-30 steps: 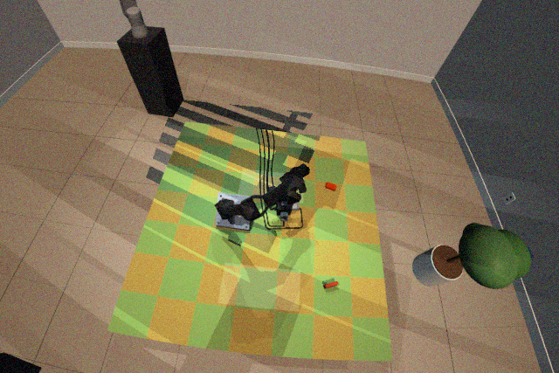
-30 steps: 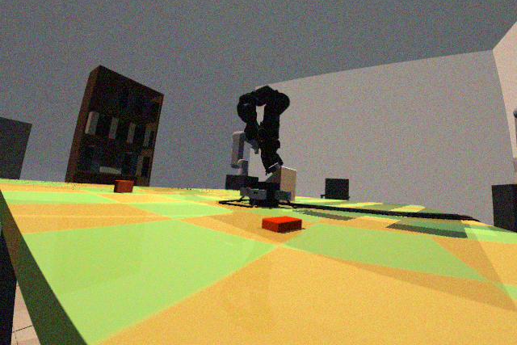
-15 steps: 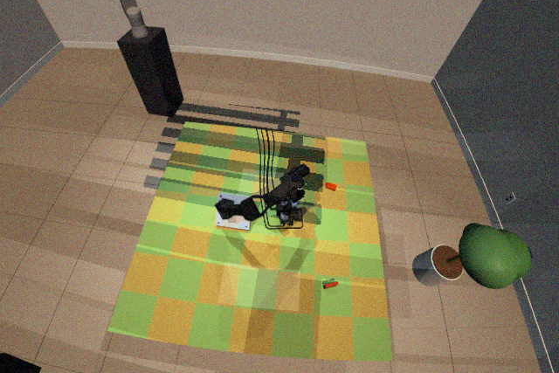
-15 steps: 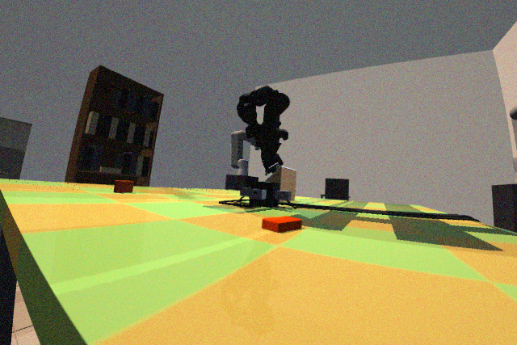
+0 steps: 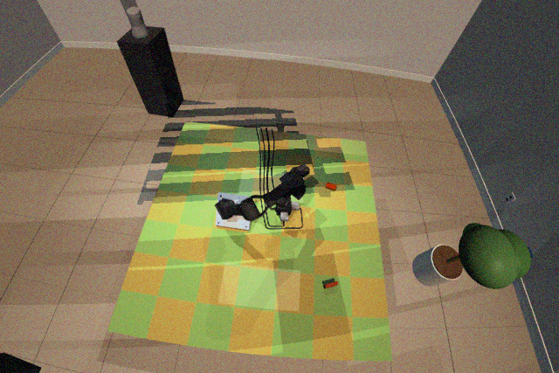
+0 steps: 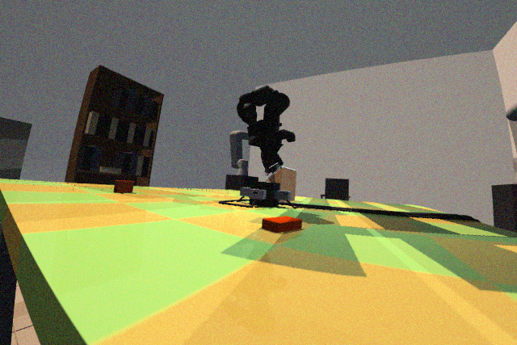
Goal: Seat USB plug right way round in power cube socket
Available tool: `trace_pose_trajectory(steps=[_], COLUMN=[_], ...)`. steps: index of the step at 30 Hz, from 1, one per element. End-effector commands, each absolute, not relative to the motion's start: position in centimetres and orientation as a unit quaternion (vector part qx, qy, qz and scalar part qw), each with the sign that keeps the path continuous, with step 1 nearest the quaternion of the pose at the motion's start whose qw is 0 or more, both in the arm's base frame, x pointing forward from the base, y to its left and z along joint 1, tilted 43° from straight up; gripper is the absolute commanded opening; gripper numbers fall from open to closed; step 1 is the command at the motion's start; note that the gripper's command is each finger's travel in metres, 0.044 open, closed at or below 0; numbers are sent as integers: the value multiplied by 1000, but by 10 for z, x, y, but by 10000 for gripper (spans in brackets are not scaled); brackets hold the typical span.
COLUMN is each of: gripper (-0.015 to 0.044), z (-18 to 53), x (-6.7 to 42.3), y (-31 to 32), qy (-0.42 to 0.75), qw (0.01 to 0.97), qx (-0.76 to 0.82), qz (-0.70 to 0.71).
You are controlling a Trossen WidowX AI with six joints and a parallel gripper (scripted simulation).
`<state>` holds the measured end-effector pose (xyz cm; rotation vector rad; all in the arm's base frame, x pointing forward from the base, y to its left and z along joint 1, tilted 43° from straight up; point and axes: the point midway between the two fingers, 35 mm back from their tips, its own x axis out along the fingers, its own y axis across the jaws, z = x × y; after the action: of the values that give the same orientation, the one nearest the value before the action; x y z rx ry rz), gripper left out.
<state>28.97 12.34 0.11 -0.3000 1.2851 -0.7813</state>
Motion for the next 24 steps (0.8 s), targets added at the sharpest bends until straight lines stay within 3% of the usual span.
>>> trace_pose_trajectory(steps=[1,24], gripper=[0,0], z=[1,1], x=[290,290], y=[123,123], qy=[597,667], qw=[713,631], qx=[-169,-372], qz=[-326,-134])
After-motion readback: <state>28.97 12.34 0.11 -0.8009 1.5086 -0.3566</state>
